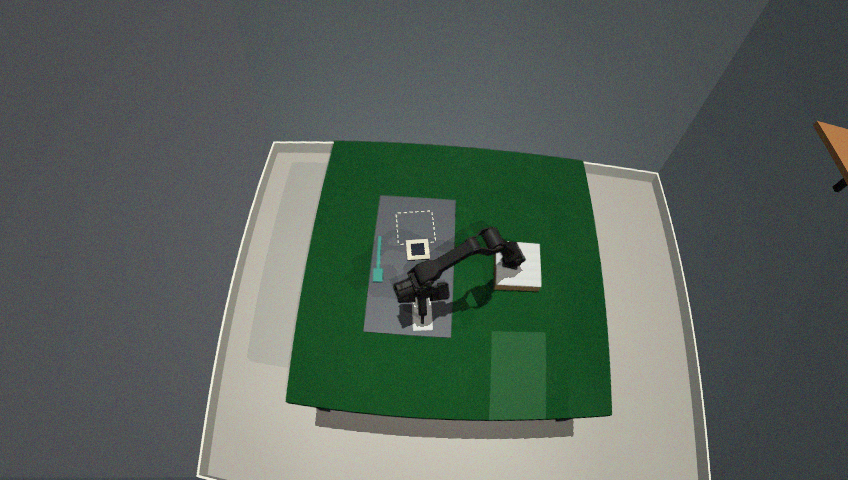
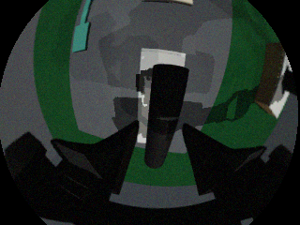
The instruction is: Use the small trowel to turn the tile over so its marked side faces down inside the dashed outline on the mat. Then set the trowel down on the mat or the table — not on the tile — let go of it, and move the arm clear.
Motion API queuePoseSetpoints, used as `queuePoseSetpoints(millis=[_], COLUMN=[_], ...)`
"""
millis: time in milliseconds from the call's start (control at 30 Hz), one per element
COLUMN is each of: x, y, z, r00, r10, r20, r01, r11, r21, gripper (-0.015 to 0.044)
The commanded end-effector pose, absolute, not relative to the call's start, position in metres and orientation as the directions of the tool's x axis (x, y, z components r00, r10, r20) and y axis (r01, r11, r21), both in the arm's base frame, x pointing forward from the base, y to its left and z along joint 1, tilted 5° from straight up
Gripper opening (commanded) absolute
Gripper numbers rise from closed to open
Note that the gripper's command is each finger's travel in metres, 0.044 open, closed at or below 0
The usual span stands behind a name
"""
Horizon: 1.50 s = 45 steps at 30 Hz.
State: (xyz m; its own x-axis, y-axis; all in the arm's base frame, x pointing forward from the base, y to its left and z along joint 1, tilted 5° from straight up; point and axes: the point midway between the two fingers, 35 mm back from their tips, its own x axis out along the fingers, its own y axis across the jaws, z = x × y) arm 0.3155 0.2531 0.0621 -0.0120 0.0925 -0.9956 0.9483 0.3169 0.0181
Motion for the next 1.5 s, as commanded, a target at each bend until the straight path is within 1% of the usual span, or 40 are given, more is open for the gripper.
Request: queuePoseSetpoints(millis=[0, 67, 267, 300, 433, 633, 1067, 1467], x=[0.316, 0.315, 0.314, 0.315, 0.315, 0.316, 0.320, 0.322], y=[0.251, 0.248, 0.247, 0.248, 0.247, 0.249, 0.253, 0.254], z=[0.084, 0.103, 0.106, 0.108, 0.117, 0.112, 0.104, 0.098], r00=[-0.006, -0.006, -0.006, -0.002, 0.000, 0.049, 0.175, 0.288], r10=[0.095, 0.094, 0.093, 0.099, 0.100, 0.106, 0.136, 0.169], r20=[-0.996, -0.996, -0.996, -0.995, -0.995, -0.993, -0.975, -0.943], r01=[0.947, 0.947, 0.947, 0.948, 0.946, 0.873, 0.582, 0.221], r11=[0.321, 0.320, 0.319, 0.316, 0.321, 0.478, 0.785, 0.946], r21=[0.025, 0.024, 0.024, 0.030, 0.032, 0.094, 0.214, 0.237], gripper=[0.0270, 0.0270, 0.0270, 0.0296, 0.0300, 0.0300, 0.0300, 0.0300])
